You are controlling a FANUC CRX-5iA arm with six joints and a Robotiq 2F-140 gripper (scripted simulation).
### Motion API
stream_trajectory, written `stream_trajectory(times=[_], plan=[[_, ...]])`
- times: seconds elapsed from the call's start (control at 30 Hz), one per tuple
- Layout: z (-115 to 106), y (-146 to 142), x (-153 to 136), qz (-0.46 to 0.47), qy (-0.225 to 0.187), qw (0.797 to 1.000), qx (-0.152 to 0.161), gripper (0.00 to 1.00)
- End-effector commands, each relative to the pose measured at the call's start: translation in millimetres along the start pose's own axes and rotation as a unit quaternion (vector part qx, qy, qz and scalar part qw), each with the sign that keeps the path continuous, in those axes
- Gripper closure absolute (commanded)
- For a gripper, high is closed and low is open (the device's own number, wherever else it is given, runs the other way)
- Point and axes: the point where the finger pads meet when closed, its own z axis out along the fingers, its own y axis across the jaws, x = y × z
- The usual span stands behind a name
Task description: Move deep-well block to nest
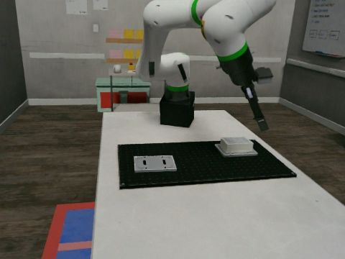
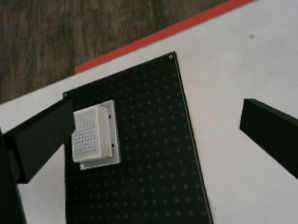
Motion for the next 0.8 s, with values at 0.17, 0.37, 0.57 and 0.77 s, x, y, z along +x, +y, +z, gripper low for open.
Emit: stream_trajectory(times=[0.17,0.37,0.57,0.77], plan=[[-1,0,1,-0.001,0.0,1.0,-0.001,0.0],[-1,0,1,-0.001,0.0,1.0,-0.001,0.0],[3,-2,1,0.009,-0.013,1.0,-0.004,0.0],[31,-15,1,0.025,-0.04,0.999,-0.012,0.0]])
